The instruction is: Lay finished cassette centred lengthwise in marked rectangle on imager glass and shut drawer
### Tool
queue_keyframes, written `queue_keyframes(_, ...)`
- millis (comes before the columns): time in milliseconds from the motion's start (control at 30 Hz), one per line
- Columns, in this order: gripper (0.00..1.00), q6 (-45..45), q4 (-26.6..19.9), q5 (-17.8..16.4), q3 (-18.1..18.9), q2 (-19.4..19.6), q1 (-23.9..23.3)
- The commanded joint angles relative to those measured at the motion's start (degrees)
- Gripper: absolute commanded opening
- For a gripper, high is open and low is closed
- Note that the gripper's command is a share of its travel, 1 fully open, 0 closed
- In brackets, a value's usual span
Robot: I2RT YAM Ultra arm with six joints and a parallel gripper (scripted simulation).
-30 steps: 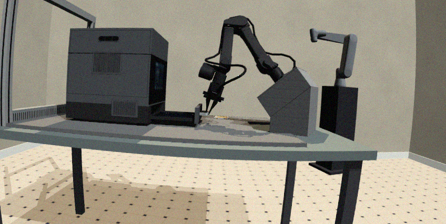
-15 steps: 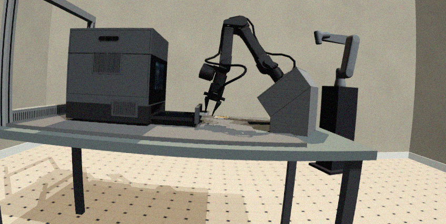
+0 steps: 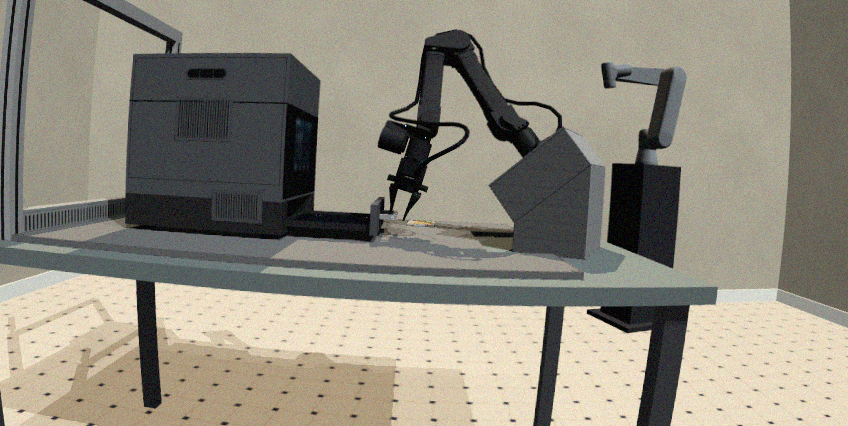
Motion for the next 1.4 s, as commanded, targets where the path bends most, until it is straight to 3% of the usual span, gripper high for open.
queue_keyframes(0,0.35,0.85,-1.55,0.28,0.02,-2.15,1.1)
queue_keyframes(1367,0.35,4.28,-14.73,4.17,-2.5,-15.44,5.92)
